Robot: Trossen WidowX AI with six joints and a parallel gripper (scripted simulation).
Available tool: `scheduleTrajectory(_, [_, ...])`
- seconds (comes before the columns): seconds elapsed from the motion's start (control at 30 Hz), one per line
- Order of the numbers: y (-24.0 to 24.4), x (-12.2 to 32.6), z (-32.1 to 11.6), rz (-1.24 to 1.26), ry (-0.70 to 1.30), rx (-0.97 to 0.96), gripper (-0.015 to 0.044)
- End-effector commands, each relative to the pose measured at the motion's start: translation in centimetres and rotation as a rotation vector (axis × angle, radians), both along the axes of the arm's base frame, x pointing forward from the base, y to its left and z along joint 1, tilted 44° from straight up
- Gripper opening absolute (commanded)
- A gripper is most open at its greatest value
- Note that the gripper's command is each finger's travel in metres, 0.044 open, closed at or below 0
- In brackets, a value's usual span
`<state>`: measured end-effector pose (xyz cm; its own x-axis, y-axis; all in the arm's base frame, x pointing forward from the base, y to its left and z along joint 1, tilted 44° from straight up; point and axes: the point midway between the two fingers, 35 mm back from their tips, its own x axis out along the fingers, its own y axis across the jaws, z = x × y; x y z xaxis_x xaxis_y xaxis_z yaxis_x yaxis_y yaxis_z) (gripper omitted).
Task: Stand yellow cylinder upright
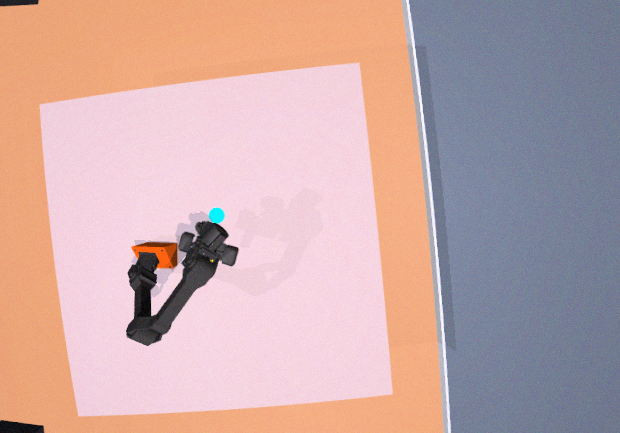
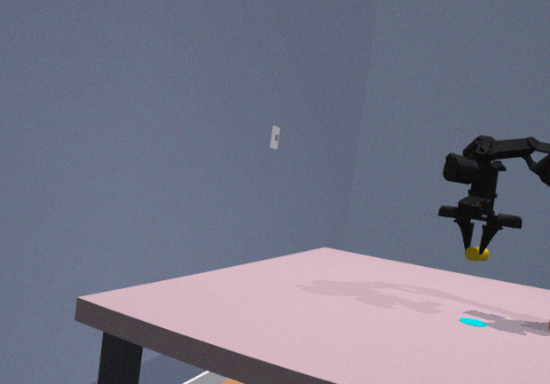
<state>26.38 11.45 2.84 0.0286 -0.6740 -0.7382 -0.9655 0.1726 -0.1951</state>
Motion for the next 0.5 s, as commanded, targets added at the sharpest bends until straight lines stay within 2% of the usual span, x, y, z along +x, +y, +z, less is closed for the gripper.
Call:
scheduleTrajectory(0.0, [1.4,-0.3,-0.9,-0.003,-0.005,0.01,0.0105])
scheduleTrajectory(0.47, [4.7,-1.9,-3.7,-0.001,-0.001,0.004,0.0105])
